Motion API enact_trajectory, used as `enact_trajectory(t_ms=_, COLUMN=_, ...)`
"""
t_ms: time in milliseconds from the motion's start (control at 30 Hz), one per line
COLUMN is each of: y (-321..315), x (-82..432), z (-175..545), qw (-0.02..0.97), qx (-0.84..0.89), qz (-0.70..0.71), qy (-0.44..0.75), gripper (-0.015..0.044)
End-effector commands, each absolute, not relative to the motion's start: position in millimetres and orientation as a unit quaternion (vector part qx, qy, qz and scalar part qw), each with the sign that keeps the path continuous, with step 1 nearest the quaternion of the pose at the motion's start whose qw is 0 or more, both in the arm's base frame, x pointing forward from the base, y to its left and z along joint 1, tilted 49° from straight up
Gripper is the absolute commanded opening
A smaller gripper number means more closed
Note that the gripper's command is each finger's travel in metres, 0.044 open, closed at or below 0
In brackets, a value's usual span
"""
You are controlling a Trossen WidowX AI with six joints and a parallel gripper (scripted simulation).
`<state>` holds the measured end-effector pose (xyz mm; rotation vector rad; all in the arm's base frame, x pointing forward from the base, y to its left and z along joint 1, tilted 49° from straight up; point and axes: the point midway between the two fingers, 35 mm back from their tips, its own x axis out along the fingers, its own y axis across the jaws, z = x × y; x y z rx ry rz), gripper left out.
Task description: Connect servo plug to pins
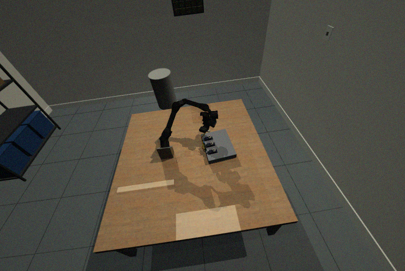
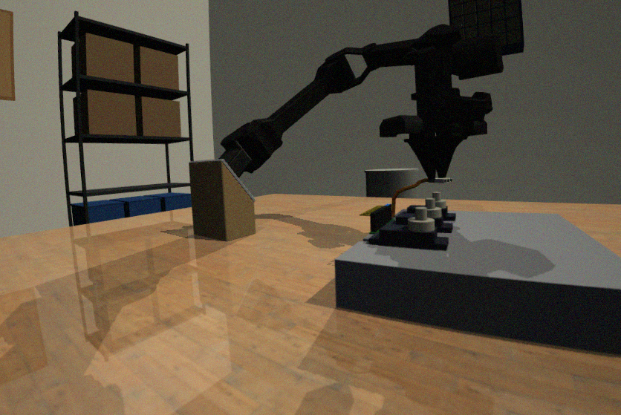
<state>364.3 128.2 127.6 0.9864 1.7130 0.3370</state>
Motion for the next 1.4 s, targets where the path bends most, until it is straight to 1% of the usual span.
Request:
enact_trajectory(t_ms=0, y=124, x=363, z=132, qw=0.538, qx=0.41, qz=0.145, qy=0.722, gripper=0.0)
enact_trajectory(t_ms=367, y=91, x=341, z=104, qw=0.576, qx=0.357, qz=0.204, qy=0.706, gripper=0.0)
enact_trajectory(t_ms=867, y=50, x=291, z=65, qw=0.622, qx=0.267, qz=0.305, qy=0.67, gripper=0.0)
enact_trajectory(t_ms=1167, y=34, x=255, z=45, qw=0.641, qx=0.213, qz=0.367, qy=0.64, gripper=0.0)
enact_trajectory(t_ms=1367, y=37, x=249, z=39, qw=0.644, qx=0.205, qz=0.376, qy=0.634, gripper=0.0)
